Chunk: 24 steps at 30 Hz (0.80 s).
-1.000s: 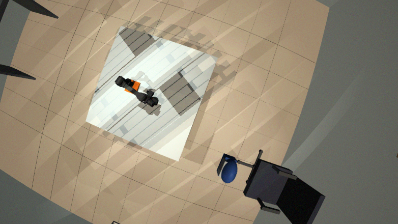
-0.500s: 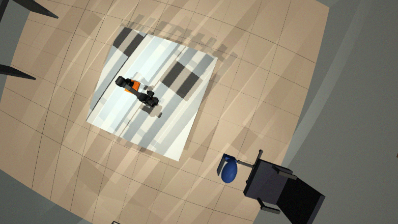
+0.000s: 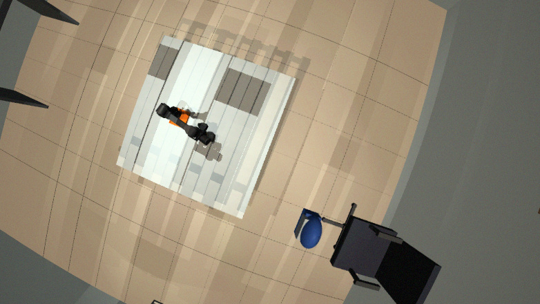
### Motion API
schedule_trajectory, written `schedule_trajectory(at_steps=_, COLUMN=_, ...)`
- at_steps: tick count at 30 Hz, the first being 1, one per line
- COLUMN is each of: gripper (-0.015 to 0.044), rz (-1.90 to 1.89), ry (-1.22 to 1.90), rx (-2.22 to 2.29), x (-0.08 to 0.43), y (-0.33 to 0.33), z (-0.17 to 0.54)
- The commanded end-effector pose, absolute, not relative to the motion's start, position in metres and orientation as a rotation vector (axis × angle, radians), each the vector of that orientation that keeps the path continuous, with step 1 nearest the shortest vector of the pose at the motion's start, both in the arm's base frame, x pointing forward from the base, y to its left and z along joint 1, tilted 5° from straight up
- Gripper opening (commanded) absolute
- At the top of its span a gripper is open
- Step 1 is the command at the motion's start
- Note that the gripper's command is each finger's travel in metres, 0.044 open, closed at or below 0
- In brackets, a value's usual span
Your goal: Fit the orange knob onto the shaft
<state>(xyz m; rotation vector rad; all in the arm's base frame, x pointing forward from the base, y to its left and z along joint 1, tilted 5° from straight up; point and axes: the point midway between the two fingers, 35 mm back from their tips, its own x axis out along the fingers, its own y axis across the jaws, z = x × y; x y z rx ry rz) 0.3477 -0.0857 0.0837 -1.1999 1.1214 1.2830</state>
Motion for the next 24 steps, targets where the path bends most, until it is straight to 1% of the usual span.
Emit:
schedule_trajectory(at_steps=1, gripper=0.0, rz=1.35, ry=1.067, rx=-1.284, x=0.3451, y=-0.0856, z=0.0877)
schedule_trajectory(at_steps=24, gripper=0.0, rz=1.35, ry=1.067, rx=-1.284, x=0.3496, y=-0.0867, z=0.081)
